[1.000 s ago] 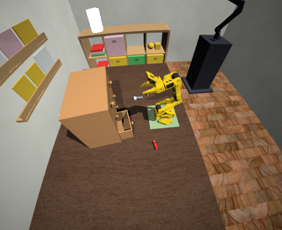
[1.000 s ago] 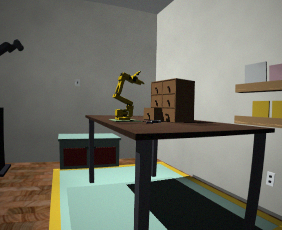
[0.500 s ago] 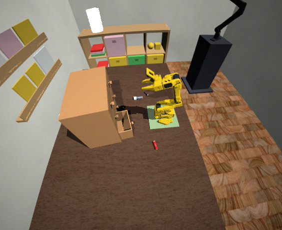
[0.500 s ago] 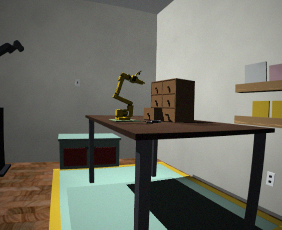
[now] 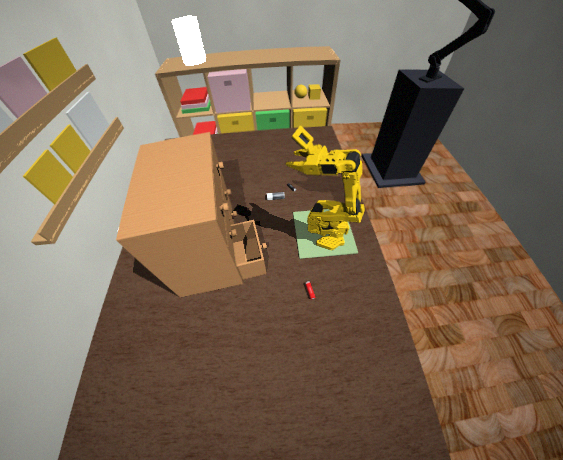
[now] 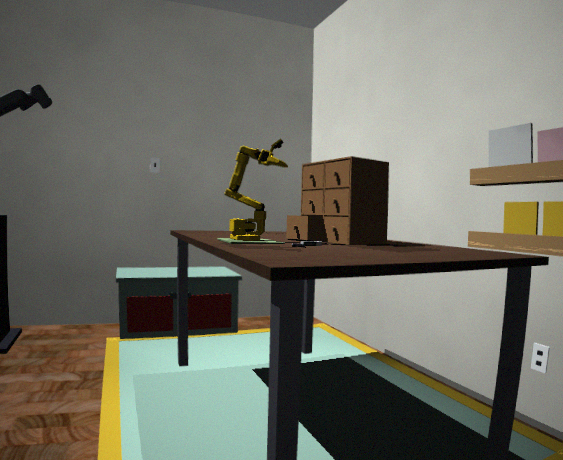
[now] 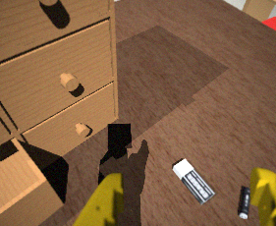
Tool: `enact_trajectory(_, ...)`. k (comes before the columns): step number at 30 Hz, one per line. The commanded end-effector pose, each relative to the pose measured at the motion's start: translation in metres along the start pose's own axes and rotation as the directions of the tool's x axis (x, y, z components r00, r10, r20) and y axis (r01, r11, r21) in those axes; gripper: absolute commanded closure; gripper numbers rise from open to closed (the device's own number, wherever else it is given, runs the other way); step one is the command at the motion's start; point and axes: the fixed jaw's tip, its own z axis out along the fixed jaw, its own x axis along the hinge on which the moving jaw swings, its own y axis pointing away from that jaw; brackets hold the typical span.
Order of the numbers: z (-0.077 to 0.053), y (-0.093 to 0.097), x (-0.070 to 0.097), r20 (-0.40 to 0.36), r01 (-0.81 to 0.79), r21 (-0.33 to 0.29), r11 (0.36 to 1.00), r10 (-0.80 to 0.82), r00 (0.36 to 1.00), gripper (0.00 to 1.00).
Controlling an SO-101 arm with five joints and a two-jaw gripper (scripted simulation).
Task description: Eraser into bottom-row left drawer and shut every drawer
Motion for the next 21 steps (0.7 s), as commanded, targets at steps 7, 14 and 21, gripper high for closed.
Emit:
enact_trajectory(7, -0.003, -0.036, 0.001, 0.008, -0.105, 0.287, 0.952, 0.107, 0.994, 0.73)
enact_trajectory(14, -0.007, -0.049, 0.003, 0.018, -0.138, 0.385, 0.913, 0.142, 0.990, 0.73)
enact_trajectory(21, -0.007, -0.049, 0.003, 0.018, -0.138, 0.385, 0.913, 0.142, 0.990, 0.73)
